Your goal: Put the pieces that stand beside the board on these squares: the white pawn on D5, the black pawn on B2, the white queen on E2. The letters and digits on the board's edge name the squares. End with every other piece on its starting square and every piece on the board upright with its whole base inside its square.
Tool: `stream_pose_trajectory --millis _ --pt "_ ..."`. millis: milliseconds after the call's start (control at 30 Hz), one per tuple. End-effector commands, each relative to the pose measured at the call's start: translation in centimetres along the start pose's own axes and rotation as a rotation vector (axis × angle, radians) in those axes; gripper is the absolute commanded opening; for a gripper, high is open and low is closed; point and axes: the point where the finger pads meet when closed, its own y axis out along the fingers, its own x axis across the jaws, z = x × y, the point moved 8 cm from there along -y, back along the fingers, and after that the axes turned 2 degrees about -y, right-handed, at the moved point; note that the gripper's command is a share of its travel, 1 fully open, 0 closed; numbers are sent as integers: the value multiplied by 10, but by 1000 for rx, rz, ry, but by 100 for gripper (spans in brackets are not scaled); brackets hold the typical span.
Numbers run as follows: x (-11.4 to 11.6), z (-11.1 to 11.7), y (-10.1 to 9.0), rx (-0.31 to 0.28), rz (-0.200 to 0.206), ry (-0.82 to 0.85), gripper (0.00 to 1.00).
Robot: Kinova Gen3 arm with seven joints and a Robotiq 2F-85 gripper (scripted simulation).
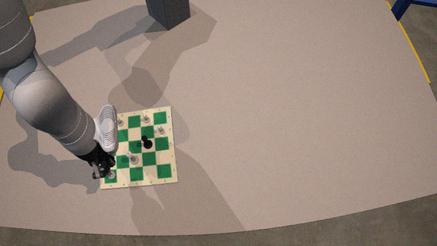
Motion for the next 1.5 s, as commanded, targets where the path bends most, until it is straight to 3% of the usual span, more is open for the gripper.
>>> stream_pose_trajectory --millis 0,900,1467 --pt "-21 1 -8 4 4 55 0" --pt "-27 1 -6 -1 8 78 0" --pt "-28 1 15 0 7 78 0"
